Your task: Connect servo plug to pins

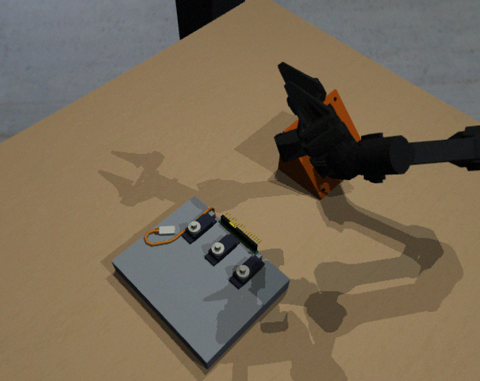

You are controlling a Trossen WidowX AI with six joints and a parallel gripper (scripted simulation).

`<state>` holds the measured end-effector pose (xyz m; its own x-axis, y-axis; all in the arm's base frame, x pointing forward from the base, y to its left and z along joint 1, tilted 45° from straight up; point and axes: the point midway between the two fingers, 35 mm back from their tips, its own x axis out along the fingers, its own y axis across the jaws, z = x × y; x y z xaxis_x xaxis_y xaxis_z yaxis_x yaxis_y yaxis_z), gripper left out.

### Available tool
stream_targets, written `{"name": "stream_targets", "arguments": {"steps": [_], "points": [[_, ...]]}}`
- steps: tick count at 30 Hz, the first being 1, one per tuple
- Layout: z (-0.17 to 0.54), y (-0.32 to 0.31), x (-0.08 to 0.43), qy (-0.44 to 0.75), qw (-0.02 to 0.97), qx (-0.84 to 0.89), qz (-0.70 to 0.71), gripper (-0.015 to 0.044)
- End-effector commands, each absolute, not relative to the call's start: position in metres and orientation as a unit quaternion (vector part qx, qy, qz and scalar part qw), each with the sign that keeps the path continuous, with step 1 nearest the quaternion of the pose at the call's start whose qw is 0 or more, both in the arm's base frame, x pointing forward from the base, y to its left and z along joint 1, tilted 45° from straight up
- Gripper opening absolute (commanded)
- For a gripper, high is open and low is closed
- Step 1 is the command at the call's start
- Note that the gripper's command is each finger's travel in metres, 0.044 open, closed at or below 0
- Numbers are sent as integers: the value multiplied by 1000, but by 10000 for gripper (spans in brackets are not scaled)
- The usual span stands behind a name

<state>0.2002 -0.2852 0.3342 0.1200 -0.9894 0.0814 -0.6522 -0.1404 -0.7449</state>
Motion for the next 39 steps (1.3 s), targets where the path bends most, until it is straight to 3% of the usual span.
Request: {"name": "stream_targets", "arguments": {"steps": [1, 11, 39], "points": [[334, -285, 200, 591, 282, -693, -300, 374], [335, -275, 214, 544, 337, -697, -323, 115], [336, -215, 268, 315, 600, -640, -362, 115]]}}
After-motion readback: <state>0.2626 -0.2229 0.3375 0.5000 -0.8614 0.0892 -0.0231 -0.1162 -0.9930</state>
